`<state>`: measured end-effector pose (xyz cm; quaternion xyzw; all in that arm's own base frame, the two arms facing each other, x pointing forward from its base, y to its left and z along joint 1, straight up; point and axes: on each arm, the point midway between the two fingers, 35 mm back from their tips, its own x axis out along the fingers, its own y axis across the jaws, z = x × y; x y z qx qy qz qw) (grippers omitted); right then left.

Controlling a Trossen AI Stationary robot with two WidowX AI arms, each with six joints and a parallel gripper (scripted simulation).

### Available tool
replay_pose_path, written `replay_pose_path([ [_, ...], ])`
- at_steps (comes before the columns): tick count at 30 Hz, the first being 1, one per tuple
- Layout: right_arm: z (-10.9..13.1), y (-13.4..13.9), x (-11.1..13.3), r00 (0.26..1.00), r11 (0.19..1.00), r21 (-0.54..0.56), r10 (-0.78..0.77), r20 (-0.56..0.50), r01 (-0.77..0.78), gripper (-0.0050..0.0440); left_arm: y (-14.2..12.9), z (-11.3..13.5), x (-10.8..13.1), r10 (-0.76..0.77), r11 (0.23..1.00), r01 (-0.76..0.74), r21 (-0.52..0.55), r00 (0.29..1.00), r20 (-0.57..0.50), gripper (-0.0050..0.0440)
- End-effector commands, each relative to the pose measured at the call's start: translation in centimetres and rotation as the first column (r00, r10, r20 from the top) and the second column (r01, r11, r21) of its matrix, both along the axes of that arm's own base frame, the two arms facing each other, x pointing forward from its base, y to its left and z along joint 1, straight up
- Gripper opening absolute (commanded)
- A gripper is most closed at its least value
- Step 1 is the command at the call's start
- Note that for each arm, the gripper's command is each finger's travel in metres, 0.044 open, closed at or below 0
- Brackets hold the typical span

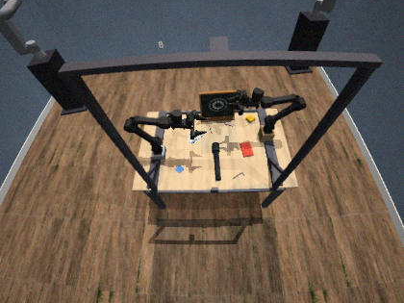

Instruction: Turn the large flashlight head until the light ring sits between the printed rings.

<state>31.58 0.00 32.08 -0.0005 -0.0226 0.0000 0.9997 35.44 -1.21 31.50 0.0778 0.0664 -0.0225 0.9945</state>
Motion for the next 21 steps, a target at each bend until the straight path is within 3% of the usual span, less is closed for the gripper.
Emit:
replay_pose_path([
  [1, 0.7, -0.1, -0.1, 1.000, 1.000, -0.005, -0.004, 0.016, 0.004, 0.0168, -1.0, -0.1, 1.9, -0.036, 0.996, 0.043, 0.081, 0.996, -0.084, 0.0440],
  [10, 0.7, -0.1, -0.1, 1.000, 1.000, -0.005, -0.004, 0.016, 0.004, 0.0168, -3.0, -2.8, 5.8, -0.098, 0.956, 0.174, 0.237, 0.948, -0.303, 0.0440],
  [12, 0.7, -0.1, -0.1, 1.000, 1.000, -0.005, -0.004, 0.016, 0.004, 0.0168, -3.0, -2.8, 5.8, -0.098, 0.956, 0.174, 0.237, 0.948, -0.303, 0.0440],
  [21, 0.7, -0.1, -0.1, 1.000, 1.000, -0.005, -0.004, 0.016, 0.004, 0.0168, -5.2, -6.3, 8.8, -0.149, 0.868, 0.360, 0.342, 0.846, -0.511, 0.0440],
])
